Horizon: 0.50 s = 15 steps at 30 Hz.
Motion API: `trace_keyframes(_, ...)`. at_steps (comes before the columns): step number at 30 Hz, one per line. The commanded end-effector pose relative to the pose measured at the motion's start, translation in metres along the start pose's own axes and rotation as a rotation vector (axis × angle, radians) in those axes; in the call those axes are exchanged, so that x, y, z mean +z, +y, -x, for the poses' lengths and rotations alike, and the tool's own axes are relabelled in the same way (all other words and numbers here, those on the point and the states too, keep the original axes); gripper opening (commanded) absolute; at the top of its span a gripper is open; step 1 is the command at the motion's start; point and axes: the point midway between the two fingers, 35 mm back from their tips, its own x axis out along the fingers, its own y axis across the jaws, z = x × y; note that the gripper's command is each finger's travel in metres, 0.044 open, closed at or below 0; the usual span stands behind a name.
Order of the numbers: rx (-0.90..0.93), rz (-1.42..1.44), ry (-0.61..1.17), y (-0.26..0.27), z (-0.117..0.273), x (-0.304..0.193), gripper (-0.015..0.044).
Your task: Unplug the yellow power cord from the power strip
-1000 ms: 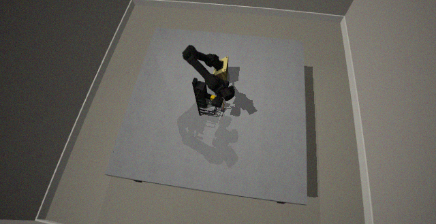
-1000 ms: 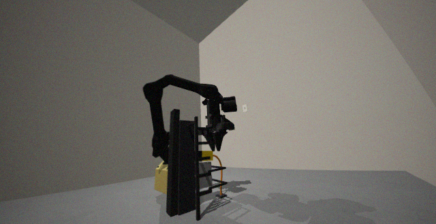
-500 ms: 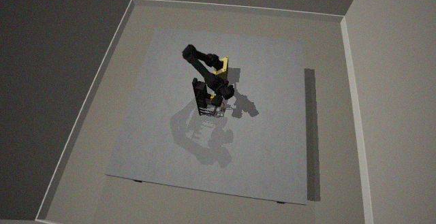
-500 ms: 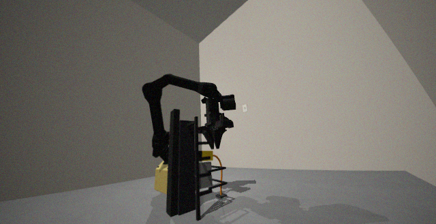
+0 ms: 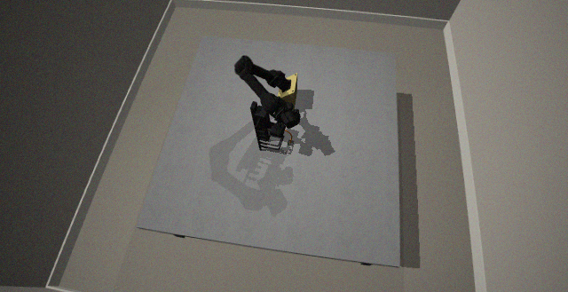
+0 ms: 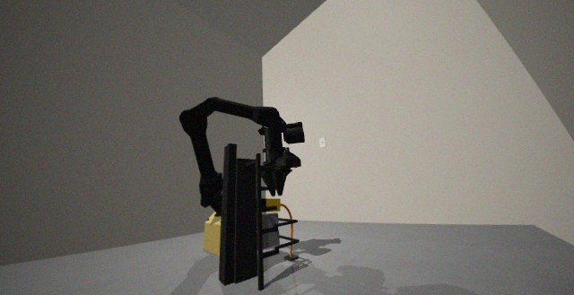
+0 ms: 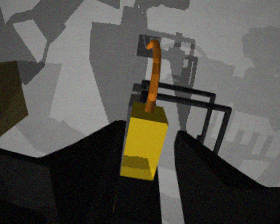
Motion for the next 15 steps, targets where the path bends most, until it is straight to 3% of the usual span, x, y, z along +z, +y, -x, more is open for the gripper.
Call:
trace_keyframes(1, 0.005, 0.012, 0.010, 0.0031, -0.0022, -0.0071, 0.0160)
trace_keyframes(15, 0.005, 0.012, 0.010, 0.0036, -0.0086, -0.0111, 0.0160)
